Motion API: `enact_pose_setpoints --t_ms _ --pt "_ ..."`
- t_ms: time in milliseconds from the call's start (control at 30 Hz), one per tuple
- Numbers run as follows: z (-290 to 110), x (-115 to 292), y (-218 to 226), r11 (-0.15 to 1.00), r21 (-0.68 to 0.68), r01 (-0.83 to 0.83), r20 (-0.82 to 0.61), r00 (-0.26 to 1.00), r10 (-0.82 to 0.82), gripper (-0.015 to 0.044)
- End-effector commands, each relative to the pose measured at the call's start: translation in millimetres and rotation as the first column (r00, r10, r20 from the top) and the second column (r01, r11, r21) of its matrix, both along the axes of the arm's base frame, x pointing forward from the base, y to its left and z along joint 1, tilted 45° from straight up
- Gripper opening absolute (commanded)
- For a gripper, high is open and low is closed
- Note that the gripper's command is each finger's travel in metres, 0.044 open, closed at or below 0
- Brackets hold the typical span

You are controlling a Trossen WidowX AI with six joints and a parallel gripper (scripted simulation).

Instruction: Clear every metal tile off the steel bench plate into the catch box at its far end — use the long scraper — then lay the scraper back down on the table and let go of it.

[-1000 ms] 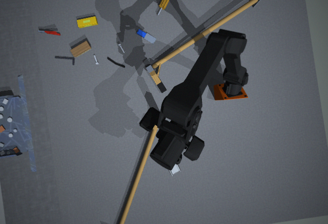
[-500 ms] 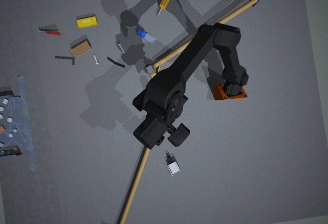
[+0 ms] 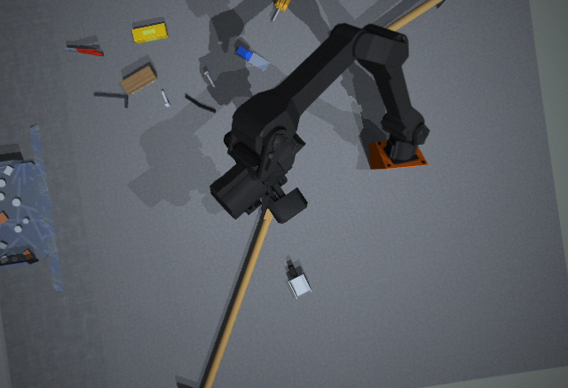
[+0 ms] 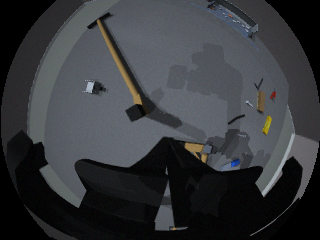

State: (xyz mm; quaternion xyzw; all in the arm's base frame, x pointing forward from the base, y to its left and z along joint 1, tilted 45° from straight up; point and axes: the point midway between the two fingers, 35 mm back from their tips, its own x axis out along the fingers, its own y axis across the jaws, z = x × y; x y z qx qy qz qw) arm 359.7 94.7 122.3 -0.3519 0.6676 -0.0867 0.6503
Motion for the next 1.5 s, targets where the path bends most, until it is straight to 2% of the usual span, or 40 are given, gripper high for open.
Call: enact_pose_setpoints --t_ms 0,1067,1467 --pt "4.0 -0.8 -16.0 0.998 -0.018 0.053 0.016 0.998 -0.053 0.0" --pt "37.0 -21.2 -133.1 0.893 -0.111 0.436 0.165 0.894 -0.416 0.0" --pt "27.6 -21.2 -145.1 0.89 -0.111 0.443 0.168 0.891 -0.422 0.0"
